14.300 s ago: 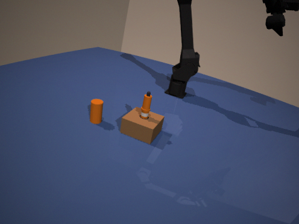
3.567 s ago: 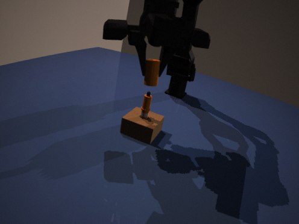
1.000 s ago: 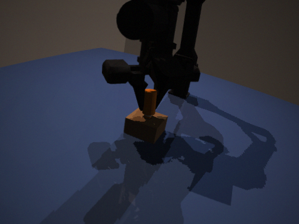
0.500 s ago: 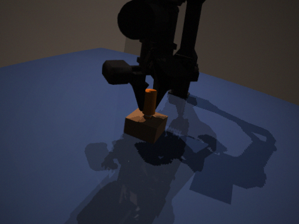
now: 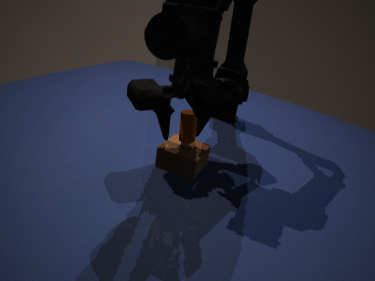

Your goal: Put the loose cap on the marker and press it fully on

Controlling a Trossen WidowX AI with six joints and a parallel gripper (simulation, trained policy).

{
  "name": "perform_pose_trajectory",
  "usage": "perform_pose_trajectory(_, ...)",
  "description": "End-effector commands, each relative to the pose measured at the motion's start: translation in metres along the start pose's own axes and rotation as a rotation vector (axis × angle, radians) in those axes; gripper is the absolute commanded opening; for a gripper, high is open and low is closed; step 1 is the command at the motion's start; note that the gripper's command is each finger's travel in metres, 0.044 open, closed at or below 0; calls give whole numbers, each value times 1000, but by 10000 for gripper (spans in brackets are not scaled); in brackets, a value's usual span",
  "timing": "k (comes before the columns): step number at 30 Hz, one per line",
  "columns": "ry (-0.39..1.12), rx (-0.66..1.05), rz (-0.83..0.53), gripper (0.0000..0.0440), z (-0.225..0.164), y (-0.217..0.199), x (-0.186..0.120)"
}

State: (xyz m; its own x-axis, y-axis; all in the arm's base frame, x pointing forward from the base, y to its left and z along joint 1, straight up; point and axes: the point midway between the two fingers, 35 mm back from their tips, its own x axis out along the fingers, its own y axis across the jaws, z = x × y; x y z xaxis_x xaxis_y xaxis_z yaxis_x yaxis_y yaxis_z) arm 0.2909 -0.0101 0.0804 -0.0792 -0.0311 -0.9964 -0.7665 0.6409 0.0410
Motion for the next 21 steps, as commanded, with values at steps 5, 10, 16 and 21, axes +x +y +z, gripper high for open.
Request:
perform_pose_trajectory(5,-30,-23,-26,440,-1,5,-7)
perform_pose_trajectory(10,-66,-27,-65,440,3,2,-19)
perform_pose_trajectory(16,-105,-36,-107,440,6,0,-44)
perform_pose_trajectory(21,-122,-53,-127,440,5,0,-57)
